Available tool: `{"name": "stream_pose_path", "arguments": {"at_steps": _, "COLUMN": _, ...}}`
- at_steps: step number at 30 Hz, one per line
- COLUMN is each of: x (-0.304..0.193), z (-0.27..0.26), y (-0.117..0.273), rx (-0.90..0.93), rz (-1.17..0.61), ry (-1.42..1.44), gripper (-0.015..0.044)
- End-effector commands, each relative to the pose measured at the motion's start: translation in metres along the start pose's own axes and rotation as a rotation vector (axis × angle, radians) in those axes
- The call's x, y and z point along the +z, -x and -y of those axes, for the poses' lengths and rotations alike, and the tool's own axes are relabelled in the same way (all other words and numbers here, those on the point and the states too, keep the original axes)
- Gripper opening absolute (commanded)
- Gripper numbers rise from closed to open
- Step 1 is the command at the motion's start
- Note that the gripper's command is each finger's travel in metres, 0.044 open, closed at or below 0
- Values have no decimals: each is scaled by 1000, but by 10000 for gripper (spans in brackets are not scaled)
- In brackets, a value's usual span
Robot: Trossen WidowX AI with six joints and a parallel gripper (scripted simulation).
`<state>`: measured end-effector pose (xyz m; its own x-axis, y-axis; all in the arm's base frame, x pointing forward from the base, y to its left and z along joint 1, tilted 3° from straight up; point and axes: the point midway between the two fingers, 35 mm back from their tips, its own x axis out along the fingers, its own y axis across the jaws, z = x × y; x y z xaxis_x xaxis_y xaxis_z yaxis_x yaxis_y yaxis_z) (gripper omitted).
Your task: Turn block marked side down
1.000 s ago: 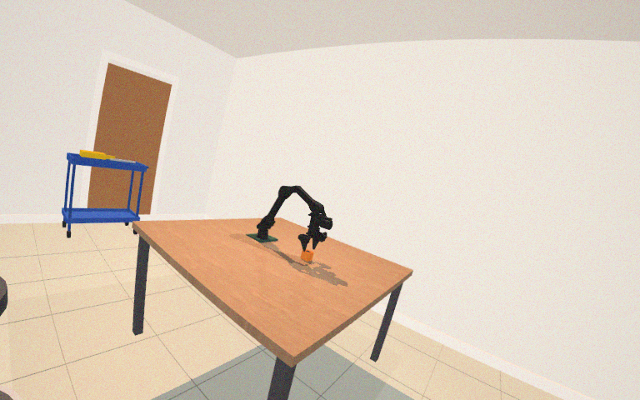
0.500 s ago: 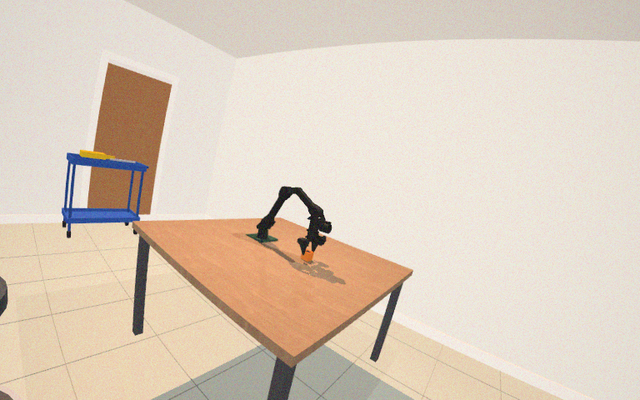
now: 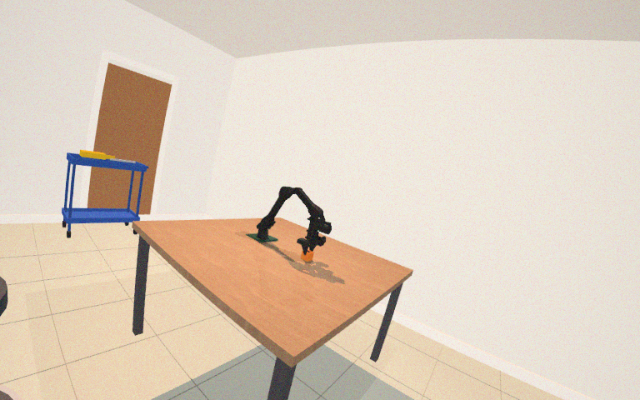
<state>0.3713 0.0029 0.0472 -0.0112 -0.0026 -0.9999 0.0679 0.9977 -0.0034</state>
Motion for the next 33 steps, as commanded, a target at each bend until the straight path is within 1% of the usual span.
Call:
{"name": "stream_pose_path", "arguments": {"at_steps": 1, "x": -2, "z": 0, "y": -3, "rx": -1, "rz": -8, "ry": 5, "gripper": 170}}
{"name": "stream_pose_path", "arguments": {"at_steps": 11, "x": -2, "z": 0, "y": -3, "rx": -1, "rz": -8, "ry": 5, "gripper": 103}}
{"name": "stream_pose_path", "arguments": {"at_steps": 15, "x": -1, "z": 0, "y": 12, "rx": -1, "rz": -8, "ry": 5, "gripper": 0}}
{"name": "stream_pose_path", "arguments": {"at_steps": 18, "x": -1, "z": 0, "y": 26, "rx": -1, "rz": -8, "ry": 5, "gripper": 0}}
{"name": "stream_pose_path", "arguments": {"at_steps": 24, "x": -1, "z": 0, "y": 27, "rx": -2, "rz": 1, "ry": 5, "gripper": 0}}
{"name": "stream_pose_path", "arguments": {"at_steps": 33, "x": 1, "z": 0, "y": 23, "rx": -3, "rz": 133, "ry": 7, "gripper": 0}}
